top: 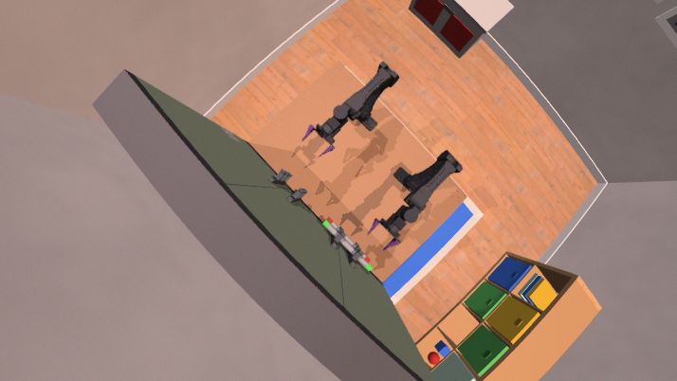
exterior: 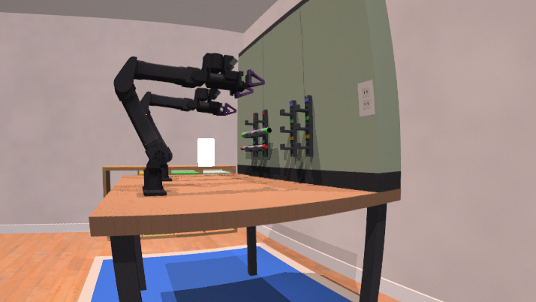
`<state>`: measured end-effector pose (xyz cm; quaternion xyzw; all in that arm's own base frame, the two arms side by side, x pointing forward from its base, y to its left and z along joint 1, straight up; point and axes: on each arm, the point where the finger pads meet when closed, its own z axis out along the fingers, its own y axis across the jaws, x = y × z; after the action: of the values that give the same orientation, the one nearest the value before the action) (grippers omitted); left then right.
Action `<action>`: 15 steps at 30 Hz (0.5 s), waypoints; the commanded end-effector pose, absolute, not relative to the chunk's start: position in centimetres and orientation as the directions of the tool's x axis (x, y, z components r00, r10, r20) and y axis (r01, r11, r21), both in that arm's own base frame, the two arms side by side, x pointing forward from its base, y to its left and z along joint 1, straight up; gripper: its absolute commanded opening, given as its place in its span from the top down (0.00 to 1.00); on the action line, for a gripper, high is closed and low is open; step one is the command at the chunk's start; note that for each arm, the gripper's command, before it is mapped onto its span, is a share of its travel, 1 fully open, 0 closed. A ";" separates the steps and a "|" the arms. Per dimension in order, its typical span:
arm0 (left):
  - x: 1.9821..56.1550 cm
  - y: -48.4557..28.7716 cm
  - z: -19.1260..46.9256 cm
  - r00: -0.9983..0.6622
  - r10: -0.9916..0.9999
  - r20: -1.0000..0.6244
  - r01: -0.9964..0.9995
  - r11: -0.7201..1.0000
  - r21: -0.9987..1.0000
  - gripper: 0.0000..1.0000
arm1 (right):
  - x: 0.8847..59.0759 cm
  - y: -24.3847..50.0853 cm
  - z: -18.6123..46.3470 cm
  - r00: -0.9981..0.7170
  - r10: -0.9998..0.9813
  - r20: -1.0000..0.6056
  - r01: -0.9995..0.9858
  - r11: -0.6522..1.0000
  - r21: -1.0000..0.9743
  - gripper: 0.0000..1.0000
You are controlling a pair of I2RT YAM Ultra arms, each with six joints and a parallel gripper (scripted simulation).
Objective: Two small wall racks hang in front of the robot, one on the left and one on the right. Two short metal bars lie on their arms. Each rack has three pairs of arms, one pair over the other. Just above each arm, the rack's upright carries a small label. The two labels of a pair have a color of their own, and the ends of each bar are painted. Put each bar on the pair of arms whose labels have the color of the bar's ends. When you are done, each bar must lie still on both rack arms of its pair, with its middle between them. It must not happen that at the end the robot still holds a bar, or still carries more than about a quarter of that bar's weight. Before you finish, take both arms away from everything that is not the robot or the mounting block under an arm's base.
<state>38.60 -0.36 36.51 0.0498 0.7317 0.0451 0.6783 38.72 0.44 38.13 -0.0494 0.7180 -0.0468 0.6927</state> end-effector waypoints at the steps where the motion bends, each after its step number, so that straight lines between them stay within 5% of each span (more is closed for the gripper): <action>1: 38.3 -0.6 38.3 -0.006 0.182 -0.983 0.006 0.983 0.182 0.00 | 39.2 0.6 38.3 -0.014 -0.182 -0.983 0.001 0.983 -0.182 0.00; 15: 38.3 -1.3 36.5 0.002 0.356 -0.935 0.010 0.935 0.356 0.00 | 40.2 1.0 36.5 -0.015 -0.356 -0.934 0.001 0.935 -0.356 0.00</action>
<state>38.77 -1.01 34.49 0.1130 0.7264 0.1008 0.6704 39.76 0.82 36.08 -0.1090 0.7152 -0.1054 0.6822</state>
